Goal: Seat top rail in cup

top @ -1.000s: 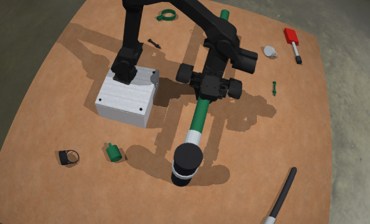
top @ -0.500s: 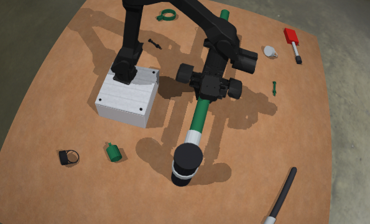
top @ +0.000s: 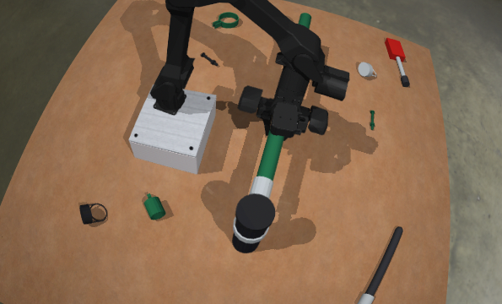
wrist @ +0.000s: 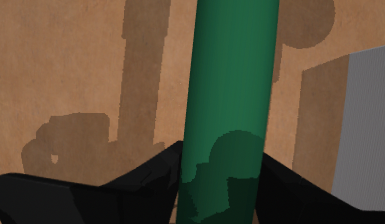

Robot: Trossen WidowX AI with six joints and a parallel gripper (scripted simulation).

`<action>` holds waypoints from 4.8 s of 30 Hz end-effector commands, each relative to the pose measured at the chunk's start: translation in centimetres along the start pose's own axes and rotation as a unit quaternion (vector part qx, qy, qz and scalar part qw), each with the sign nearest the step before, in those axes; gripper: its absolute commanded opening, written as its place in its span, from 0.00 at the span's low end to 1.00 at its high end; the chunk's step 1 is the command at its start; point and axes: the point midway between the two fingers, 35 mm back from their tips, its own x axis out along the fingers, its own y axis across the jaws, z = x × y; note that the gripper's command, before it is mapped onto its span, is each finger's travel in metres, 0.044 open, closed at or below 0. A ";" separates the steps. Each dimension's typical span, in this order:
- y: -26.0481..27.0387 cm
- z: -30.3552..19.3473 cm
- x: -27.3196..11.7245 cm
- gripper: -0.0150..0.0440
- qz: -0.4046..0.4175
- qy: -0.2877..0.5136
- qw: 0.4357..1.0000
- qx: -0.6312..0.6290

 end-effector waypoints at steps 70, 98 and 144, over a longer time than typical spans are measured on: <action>-0.3 1.9 0.0 0.25 0.001 0.007 1.000 -0.002; -0.2 3.1 0.1 0.25 0.001 0.007 1.000 -0.002; -0.2 3.0 -0.2 0.83 -0.003 0.015 1.000 -0.008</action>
